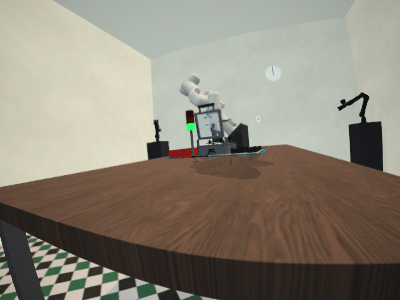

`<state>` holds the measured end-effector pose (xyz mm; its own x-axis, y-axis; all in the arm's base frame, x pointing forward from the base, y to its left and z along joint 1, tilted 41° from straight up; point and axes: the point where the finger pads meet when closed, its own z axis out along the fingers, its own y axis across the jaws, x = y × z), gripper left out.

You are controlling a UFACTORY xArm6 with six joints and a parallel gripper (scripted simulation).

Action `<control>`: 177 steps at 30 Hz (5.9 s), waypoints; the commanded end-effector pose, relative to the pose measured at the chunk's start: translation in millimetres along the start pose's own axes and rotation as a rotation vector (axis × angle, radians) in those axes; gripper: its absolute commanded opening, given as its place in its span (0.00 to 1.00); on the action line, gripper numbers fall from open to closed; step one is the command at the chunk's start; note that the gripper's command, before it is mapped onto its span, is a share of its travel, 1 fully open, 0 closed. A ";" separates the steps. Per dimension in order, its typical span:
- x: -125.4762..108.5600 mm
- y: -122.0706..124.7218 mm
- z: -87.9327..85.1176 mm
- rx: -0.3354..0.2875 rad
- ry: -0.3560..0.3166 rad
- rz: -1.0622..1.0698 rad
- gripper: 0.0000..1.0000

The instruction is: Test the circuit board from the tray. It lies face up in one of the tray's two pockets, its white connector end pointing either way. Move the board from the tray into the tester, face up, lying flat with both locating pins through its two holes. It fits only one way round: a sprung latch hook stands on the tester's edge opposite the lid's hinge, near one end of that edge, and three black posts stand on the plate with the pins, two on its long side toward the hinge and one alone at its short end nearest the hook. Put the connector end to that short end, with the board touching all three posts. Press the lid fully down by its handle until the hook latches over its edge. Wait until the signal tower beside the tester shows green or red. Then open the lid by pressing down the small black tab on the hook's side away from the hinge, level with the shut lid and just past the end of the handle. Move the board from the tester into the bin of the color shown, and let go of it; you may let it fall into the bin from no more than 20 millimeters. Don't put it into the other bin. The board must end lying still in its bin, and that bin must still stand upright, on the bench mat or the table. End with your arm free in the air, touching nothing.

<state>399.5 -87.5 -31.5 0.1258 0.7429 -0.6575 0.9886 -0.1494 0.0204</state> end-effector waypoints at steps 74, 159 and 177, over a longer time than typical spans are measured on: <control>0.2 1.1 -0.9 -0.003 0.001 0.001 0.79; 0.2 1.0 -16.9 -0.003 0.001 0.001 0.79; 0.2 1.0 -20.9 -0.003 0.001 0.001 0.79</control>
<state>400.7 -75.3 -17.5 0.1255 0.7427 -0.6577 0.9886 -0.1495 0.0198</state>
